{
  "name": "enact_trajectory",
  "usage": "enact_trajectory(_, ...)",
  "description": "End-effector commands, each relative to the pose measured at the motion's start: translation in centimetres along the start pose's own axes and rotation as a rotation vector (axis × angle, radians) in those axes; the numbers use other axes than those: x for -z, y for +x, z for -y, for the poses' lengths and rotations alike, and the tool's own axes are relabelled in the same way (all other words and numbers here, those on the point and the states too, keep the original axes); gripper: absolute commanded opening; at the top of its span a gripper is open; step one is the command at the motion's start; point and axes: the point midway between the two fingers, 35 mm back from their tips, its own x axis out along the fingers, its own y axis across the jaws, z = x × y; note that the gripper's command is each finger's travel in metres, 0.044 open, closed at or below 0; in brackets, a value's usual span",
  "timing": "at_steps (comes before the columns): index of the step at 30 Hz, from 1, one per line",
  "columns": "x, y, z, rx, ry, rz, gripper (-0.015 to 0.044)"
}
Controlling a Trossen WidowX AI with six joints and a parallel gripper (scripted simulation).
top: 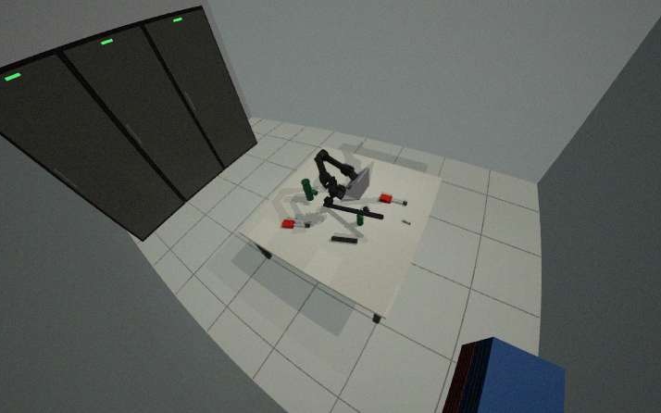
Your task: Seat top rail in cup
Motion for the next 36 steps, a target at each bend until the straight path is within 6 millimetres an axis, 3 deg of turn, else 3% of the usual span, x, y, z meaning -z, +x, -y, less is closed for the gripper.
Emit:
enact_trajectory(1, 0.1, 2.4, -0.2, -0.012, -0.012, -0.007, 0.044)
enact_trajectory(36, 0.1, 8.2, -0.2, -0.011, -0.012, -0.008, 0.044)
